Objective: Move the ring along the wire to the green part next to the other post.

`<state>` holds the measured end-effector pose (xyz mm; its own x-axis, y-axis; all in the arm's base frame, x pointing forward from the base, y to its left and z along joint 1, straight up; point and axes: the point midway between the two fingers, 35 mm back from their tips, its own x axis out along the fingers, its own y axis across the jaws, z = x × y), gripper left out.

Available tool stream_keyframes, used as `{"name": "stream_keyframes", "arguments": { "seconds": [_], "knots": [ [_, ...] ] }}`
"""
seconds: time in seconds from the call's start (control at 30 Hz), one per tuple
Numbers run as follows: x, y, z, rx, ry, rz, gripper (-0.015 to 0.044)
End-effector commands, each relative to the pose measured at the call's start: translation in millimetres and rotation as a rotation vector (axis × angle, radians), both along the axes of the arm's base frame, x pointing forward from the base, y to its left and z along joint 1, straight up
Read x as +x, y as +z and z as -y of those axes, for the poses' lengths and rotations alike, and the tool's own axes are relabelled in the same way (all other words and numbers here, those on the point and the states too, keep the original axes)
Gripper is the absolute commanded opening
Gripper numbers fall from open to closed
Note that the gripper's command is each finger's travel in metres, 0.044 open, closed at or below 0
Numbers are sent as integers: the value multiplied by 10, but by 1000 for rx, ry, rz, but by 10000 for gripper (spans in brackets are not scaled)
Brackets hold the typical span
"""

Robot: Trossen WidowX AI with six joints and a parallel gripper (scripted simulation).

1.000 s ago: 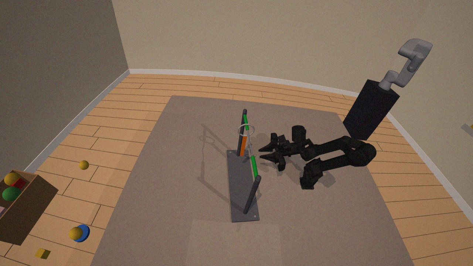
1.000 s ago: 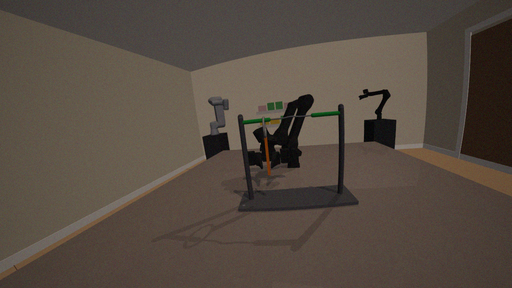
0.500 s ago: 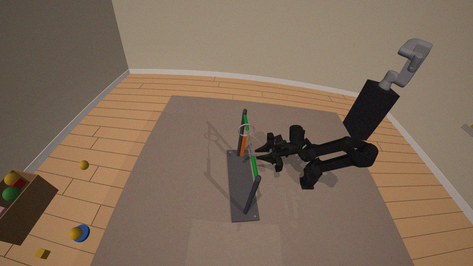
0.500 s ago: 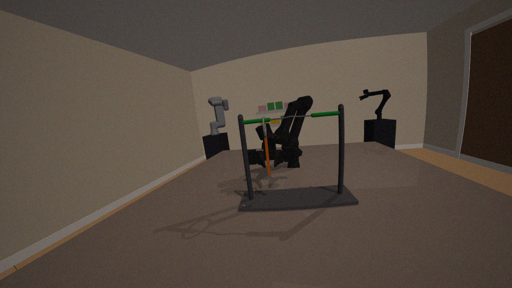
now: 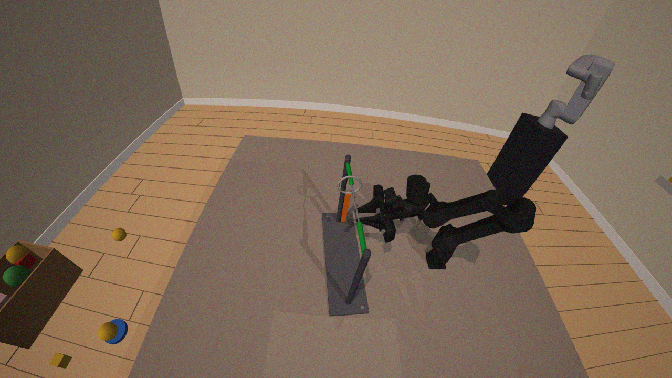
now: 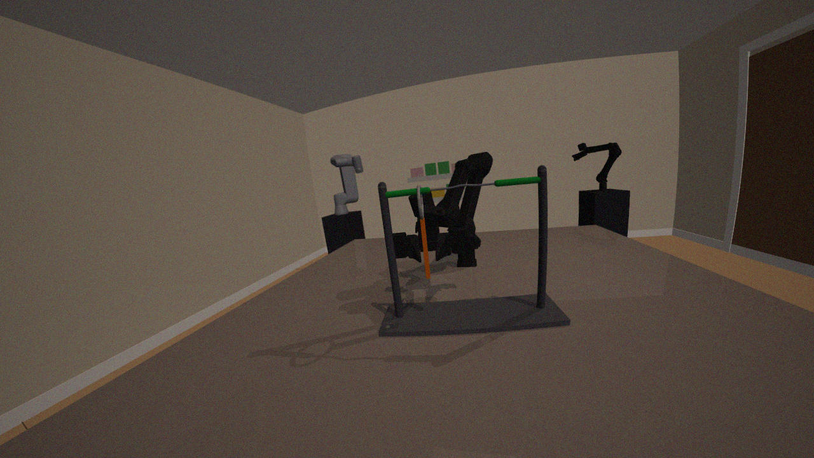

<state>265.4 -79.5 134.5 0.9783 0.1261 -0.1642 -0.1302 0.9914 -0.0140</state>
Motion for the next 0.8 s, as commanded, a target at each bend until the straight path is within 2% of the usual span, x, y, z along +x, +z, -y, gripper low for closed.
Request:
{"name": "stream_keyframes", "arguments": {
  "seconds": [0.0, 0.77],
  "knots": [
    [60, 9, 11, 1, -5, 0, 160],
    [394, -24, -9, 1, -5, 2, 160]
  ]
}}
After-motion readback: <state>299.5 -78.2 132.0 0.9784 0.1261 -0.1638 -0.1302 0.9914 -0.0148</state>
